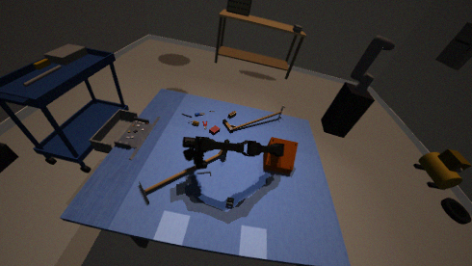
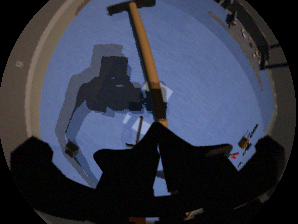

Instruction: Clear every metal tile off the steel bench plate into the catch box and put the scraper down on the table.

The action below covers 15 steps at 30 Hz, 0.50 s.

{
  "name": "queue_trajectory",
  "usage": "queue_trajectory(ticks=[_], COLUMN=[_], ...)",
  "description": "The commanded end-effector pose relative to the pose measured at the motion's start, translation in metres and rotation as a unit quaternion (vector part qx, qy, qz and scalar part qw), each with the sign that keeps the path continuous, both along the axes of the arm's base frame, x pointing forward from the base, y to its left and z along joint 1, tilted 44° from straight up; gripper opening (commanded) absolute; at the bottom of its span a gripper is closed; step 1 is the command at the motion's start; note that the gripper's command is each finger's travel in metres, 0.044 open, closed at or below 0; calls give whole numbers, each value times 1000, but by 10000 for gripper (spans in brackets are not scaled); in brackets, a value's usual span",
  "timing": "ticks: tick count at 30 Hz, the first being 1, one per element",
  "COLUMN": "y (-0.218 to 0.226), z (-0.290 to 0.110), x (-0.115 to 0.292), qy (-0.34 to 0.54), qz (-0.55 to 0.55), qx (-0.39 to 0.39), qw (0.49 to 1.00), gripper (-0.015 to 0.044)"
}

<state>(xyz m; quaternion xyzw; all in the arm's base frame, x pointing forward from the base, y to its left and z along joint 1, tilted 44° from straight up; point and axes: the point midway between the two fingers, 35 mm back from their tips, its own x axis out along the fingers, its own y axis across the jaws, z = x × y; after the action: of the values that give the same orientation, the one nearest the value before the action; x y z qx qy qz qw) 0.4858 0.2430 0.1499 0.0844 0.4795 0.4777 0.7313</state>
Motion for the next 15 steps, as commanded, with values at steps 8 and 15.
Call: queue_trajectory(ticks=[8, 15], y=[-20, -34], z=[24, 56], x=[-3, -22], qy=[-2, -2], qz=[0, 0], qx=[3, 2], qw=[1000, 1000], gripper=[0, 0])
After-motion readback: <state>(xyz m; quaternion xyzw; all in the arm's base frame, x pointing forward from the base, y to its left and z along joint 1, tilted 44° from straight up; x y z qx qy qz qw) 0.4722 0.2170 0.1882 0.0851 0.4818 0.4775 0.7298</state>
